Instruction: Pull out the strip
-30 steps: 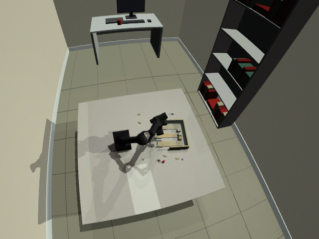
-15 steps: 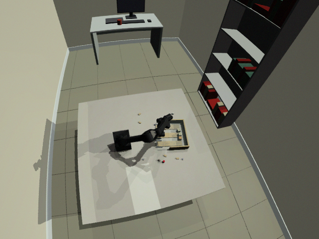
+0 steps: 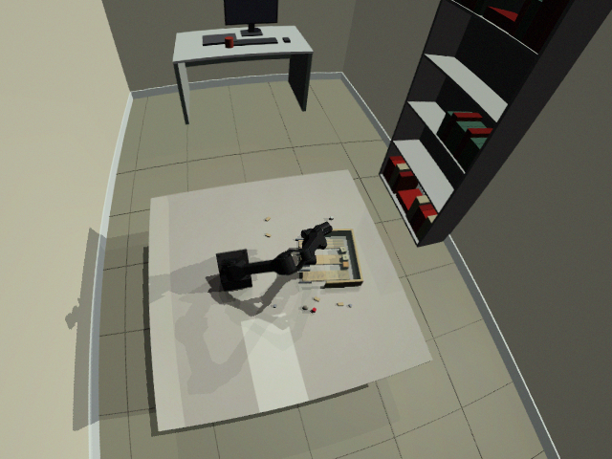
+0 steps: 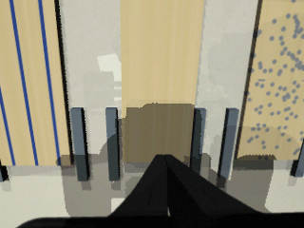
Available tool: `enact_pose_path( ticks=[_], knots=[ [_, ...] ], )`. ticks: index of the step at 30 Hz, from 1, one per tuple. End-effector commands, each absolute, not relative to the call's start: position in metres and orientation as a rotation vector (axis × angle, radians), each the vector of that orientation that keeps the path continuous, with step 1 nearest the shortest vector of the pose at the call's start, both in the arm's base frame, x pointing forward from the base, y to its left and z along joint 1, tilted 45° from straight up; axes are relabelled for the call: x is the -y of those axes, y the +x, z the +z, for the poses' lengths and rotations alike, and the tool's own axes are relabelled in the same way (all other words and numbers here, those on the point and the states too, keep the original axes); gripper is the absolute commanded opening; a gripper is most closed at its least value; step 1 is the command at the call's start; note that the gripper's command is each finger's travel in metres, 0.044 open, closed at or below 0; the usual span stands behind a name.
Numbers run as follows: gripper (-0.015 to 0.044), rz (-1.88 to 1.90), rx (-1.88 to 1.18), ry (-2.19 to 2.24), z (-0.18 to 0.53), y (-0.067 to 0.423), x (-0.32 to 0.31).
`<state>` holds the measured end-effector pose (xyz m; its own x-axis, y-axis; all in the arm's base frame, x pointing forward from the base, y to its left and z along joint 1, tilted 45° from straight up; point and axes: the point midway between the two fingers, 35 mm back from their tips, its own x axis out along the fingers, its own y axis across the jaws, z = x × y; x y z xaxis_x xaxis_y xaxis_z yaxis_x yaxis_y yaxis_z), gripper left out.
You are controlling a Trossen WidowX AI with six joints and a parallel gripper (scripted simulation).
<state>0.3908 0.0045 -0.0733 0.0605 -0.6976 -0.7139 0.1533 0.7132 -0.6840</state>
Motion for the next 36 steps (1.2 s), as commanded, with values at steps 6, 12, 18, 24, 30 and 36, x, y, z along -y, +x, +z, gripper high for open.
enact_pose_path(
  ticks=[6, 12, 18, 24, 30, 36],
  knots=[
    [0.0, -0.688, -1.374, -0.503, -0.085, 0.391, 0.008],
    [0.0, -0.688, -1.374, -0.504, -0.092, 0.392, 0.015],
    [0.0, -0.689, -1.374, -0.504, -0.099, 0.392, 0.022],
    [0.0, -0.69, -1.373, -0.505, -0.106, 0.392, 0.029],
    [0.0, -0.69, -1.373, -0.506, -0.107, 0.392, 0.03],
    [0.0, -0.69, -1.373, -0.506, -0.107, 0.392, 0.03]
  ],
)
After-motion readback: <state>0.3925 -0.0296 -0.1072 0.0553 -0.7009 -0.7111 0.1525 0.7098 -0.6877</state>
